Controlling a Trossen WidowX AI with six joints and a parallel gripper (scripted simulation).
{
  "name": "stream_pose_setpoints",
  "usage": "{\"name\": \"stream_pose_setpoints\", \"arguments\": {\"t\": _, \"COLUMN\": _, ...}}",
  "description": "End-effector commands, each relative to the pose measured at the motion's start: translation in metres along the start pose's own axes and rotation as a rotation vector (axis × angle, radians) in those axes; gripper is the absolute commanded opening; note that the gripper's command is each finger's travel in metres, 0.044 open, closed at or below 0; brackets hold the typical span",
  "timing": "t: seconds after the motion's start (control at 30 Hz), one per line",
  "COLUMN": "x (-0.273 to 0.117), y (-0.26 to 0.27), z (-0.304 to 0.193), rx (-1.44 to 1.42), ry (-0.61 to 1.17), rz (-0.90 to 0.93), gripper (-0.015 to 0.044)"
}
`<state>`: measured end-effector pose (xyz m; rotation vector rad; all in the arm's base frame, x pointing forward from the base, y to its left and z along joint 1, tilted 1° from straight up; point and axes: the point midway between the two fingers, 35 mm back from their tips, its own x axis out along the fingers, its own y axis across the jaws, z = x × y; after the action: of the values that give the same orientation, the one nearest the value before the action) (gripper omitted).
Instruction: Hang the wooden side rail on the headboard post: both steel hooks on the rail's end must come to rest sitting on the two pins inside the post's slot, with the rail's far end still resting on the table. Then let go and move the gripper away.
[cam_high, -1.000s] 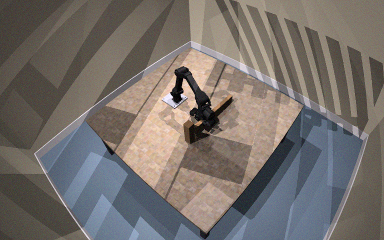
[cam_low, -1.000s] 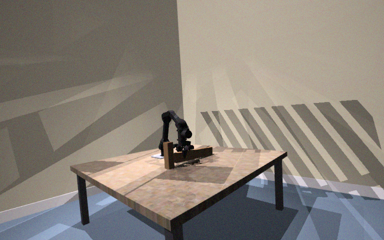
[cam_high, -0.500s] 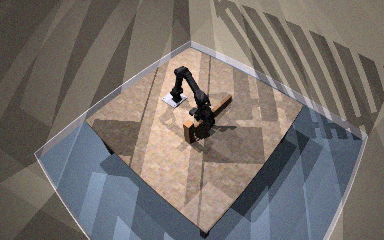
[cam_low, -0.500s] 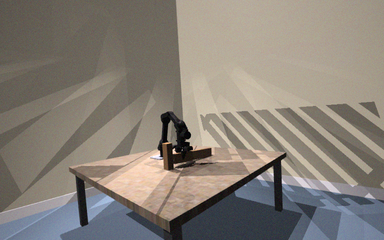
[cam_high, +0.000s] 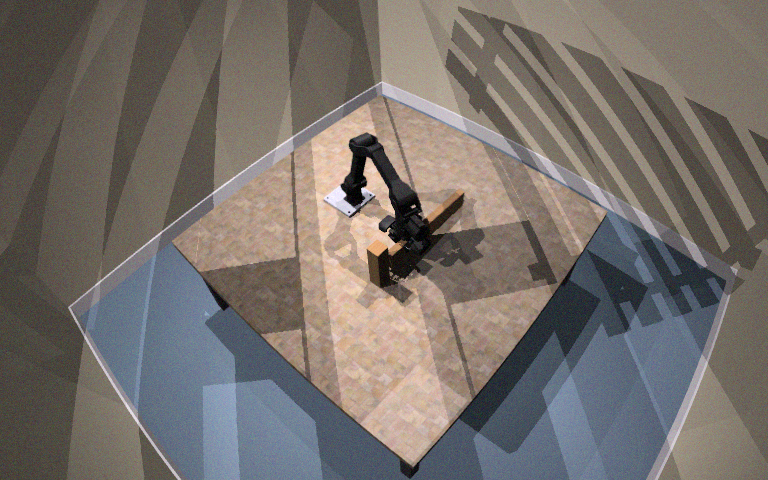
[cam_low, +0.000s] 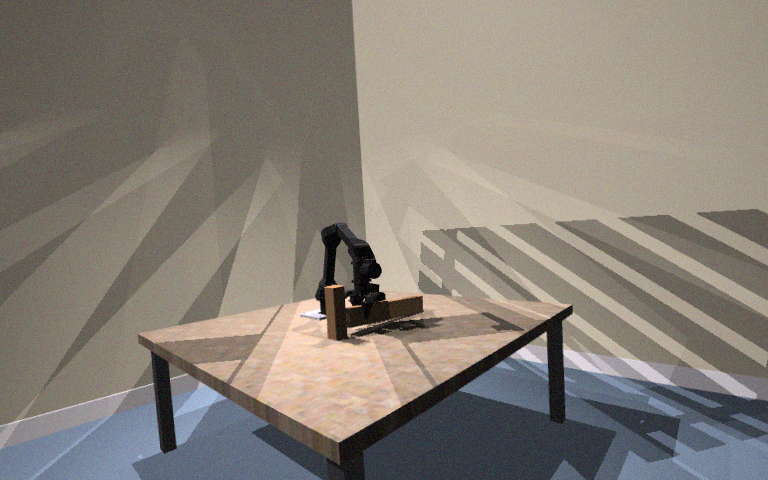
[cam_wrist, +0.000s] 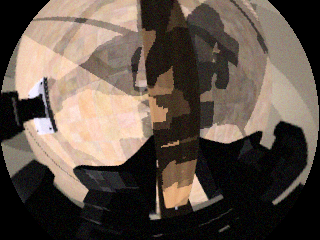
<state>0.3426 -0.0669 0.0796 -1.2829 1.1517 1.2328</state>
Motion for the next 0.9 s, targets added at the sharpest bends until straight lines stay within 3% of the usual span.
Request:
{"name": "stream_pose_setpoints", "arguments": {"t": 0.0, "x": -0.0032, "y": -0.0025, "z": -0.0015, "rx": -0.007, "ry": 0.005, "rz": -0.007, "gripper": 0.0}}
{"name": "stream_pose_setpoints", "arguments": {"t": 0.87, "x": -0.0032, "y": -0.0033, "z": -0.0042, "rx": -0.007, "ry": 0.005, "rz": -0.007, "gripper": 0.0}}
